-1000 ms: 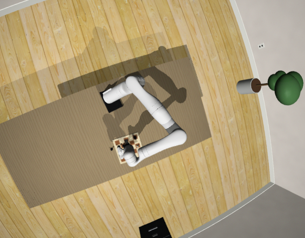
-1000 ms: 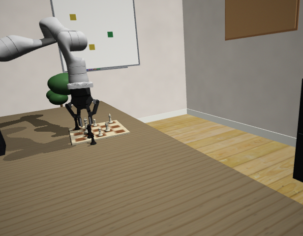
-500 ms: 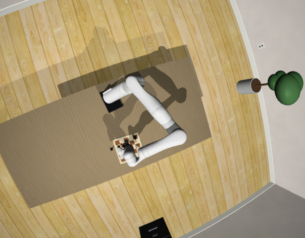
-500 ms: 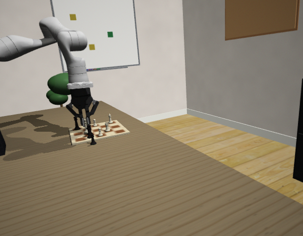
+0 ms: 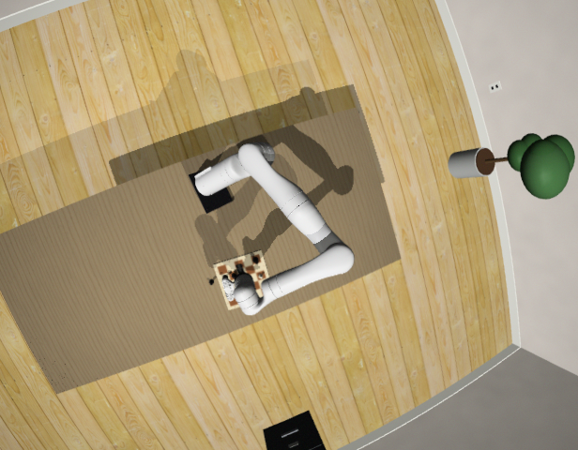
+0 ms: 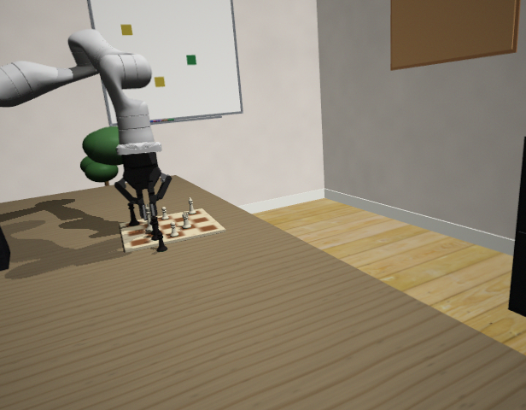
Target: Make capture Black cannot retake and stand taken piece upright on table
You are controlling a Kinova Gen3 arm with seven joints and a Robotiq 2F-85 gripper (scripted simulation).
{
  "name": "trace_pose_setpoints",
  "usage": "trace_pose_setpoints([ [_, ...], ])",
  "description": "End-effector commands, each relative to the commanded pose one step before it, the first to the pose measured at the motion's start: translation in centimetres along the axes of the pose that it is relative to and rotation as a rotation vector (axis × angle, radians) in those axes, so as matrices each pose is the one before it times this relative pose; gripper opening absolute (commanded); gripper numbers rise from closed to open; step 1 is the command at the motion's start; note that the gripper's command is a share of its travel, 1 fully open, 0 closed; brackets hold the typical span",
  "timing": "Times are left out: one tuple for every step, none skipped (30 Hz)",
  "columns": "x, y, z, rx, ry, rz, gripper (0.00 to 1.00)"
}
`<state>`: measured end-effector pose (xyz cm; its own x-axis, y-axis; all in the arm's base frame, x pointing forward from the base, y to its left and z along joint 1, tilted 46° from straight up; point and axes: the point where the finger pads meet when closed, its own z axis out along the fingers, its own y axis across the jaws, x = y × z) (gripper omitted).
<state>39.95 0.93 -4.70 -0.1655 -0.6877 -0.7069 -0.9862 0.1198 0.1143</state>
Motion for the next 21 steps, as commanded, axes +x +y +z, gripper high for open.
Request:
trace_pose_setpoints([
  [0.014,-0.037,-0.065,0.00146,0.00034,-0.00001,0.00],
  [0.000,0.000,-0.006,0.00000,0.00000,0.00000,0.00],
  [0.000,0.000,-0.041,0.00000,0.00000,0.00000,0.00],
  [0.000,0.000,-0.101,0.00000,-0.00001,-0.00001,0.00],
  [0.000,0.000,-0.180,0.00000,0.00000,0.00000,0.00],
  [0.000,0.000,-0.269,0.00000,0.00000,0.00000,0.00],
  [0.000,0.000,-0.363,0.00000,0.00000,0.00000,0.00],
  [0.000,0.000,0.000,0.00000,0.00000,0.00000,0.00],
  [0.000,0.000,0.000,0.00000,0.00000,0.00000,0.00],
  [0.000,0.000,-0.456,0.00000,0.00000,0.00000,0.00],
  [0.000,0.000,-0.543,0.00000,0.00000,0.00000,0.00],
  [0.000,0.000,-0.621,0.00000,0.00000,0.00000,0.00],
  [0.000,0.000,-0.686,0.00000,-0.00001,-0.00001,0.00],
  [0.000,0.001,-0.735,-0.00001,0.00001,0.00001,0.00],
  [0.000,-0.001,-0.767,0.00001,-0.00001,-0.00001,0.00],
  [0.000,0.001,-0.777,0.00000,0.00001,0.00001,0.00],
  [0.000,-0.001,-0.769,0.00000,-0.00001,-0.00001,0.00],
  [0.000,0.000,-0.738,0.00000,0.00001,0.00001,0.00],
  [0.000,-0.001,-0.687,0.00000,-0.00001,-0.00001,0.00],
  [0.000,0.000,-0.615,0.00000,0.00000,0.00000,0.00],
  [0.000,0.000,-0.528,0.00000,0.00000,0.00000,0.00],
])
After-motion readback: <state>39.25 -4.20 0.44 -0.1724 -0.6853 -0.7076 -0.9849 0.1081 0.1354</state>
